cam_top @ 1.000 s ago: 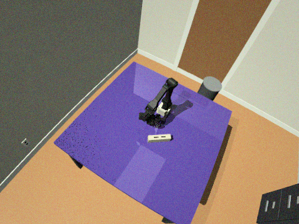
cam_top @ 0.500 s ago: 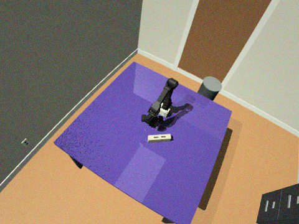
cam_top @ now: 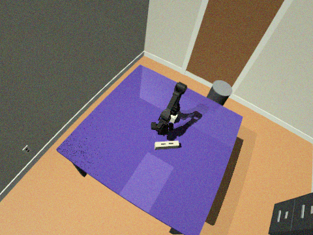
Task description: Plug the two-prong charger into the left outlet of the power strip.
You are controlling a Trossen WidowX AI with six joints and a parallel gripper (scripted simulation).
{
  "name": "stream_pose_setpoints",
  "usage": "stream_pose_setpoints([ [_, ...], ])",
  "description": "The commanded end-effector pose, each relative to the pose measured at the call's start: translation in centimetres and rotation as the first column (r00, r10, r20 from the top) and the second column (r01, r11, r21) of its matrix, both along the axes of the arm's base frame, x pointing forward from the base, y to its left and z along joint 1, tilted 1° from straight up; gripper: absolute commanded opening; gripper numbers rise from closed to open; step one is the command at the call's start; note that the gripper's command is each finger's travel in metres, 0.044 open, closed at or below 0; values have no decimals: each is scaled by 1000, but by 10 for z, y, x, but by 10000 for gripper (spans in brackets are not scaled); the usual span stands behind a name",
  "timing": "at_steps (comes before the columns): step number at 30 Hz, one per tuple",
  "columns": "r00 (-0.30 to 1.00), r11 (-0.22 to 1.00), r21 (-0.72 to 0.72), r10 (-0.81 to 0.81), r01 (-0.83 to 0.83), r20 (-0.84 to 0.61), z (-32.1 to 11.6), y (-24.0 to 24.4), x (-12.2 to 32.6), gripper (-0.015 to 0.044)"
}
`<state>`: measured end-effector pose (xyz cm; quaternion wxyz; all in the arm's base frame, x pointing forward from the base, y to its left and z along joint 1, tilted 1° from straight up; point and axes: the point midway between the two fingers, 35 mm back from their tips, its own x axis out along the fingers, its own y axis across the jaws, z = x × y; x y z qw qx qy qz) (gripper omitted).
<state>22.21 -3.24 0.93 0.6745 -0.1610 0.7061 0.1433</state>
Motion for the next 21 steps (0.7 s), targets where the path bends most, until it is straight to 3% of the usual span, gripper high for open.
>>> stream_pose_setpoints([
  [1, 1000, 1000, 5, 7, -7, 2, -3, 8, -1, 0],
  [21, 998, 998, 5, 56, -56, 1, -17, 41, -12, 0],
])
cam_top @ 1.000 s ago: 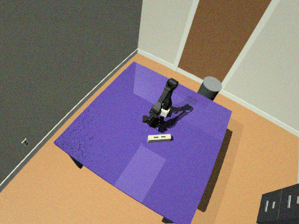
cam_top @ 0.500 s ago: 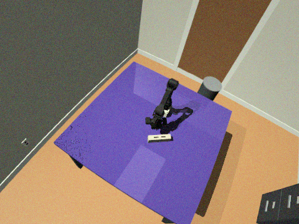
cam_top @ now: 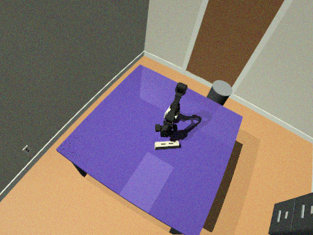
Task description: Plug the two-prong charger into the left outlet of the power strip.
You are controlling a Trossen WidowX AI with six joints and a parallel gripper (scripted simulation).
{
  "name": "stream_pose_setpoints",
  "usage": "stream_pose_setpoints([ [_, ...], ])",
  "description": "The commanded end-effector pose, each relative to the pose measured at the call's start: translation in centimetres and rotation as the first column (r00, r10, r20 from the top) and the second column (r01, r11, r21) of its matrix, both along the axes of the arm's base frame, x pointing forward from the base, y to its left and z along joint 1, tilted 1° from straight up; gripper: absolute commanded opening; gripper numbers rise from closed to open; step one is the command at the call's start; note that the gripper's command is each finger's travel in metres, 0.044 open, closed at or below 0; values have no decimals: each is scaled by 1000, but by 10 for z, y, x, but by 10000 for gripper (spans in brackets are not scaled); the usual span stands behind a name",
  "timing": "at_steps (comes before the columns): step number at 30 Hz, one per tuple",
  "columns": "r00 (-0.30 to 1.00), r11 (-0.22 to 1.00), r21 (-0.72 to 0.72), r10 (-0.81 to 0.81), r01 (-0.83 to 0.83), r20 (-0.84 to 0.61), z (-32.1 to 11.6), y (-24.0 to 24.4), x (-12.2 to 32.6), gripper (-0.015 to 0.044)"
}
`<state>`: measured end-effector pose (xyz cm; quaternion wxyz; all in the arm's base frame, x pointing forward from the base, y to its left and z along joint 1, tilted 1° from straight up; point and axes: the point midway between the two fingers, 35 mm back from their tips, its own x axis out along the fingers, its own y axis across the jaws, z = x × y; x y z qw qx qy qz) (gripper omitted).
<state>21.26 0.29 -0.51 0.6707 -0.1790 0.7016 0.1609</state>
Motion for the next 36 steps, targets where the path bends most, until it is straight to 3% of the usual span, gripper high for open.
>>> stream_pose_setpoints([
  [1, 1000, 1000, 5, 7, -7, 1, -3, 7, -3, 0],
  [36, 999, 999, 6, 38, -38, 2, -9, 43, 18, 0],
])
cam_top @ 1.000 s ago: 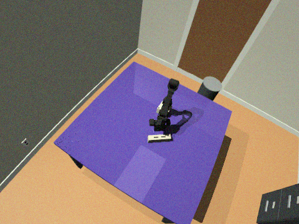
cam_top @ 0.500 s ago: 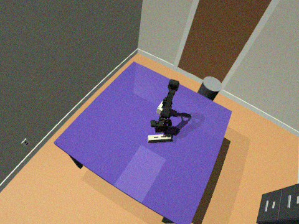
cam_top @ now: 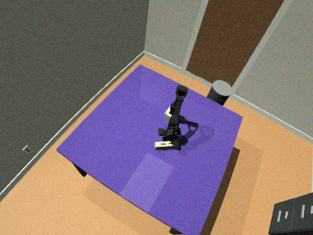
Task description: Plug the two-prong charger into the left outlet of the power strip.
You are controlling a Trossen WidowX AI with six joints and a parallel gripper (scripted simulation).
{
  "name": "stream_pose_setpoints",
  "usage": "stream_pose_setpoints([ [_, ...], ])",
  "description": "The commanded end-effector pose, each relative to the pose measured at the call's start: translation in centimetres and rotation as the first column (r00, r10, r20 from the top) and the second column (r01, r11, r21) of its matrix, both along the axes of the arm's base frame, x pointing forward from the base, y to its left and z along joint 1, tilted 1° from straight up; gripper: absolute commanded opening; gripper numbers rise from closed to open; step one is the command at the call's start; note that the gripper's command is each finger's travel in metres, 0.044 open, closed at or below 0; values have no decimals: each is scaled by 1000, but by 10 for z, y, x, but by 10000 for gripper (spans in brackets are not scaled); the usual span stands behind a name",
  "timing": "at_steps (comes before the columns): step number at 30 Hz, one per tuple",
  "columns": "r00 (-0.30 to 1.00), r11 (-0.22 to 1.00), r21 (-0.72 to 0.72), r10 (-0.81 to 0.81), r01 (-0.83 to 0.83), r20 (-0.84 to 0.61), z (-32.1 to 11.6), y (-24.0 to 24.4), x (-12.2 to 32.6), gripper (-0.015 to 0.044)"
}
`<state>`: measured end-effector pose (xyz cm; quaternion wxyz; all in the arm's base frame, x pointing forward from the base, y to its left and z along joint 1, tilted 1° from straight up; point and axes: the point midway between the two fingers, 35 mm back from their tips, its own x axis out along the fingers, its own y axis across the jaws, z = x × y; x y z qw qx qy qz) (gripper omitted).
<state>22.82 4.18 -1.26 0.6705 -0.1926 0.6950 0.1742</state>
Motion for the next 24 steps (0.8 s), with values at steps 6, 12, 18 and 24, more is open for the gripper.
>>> stream_pose_setpoints([
  [6, 1000, 1000, 4, 2, -2, -6, -2, 11, 9, 0],
  [12, 1000, 1000, 4, 4, -4, -5, -3, 16, 14, 0],
  [18, 1000, 1000, 4, 4, -4, -5, -3, 15, 14, 0],
  [24, 1000, 1000, 4, 4, -4, -5, -3, 15, 14, 0],
])
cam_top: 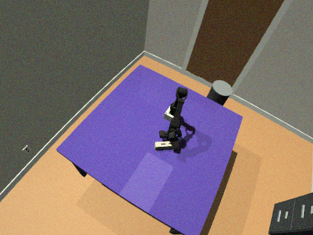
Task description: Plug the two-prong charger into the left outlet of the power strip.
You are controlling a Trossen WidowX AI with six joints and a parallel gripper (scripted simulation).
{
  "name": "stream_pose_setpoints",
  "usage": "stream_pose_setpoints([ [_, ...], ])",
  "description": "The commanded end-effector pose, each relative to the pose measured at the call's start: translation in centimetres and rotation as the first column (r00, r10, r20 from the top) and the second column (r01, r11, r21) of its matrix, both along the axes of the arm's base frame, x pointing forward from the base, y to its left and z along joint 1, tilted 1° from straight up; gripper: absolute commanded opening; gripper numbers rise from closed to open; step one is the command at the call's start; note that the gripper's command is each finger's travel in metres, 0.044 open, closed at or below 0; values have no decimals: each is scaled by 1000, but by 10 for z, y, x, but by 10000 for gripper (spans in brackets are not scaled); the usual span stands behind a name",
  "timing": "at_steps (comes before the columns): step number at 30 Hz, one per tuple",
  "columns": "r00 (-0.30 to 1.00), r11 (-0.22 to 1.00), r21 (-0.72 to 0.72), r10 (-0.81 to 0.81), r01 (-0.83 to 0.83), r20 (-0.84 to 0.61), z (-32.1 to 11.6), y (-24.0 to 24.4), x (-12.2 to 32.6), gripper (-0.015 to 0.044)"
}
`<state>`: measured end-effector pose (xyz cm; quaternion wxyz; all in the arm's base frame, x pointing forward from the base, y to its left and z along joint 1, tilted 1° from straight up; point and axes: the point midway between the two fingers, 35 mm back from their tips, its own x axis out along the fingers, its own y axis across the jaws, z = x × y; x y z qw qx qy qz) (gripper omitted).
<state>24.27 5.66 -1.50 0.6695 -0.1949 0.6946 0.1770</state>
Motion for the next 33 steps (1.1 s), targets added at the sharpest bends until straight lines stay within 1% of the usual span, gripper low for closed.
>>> stream_pose_setpoints([
  [1, 1000, 1000, 4, -4, 4, -4, 0, 1, 0, 0],
  [33, 1000, 1000, 4, -4, 4, -4, 0, 5, 5, 0],
])
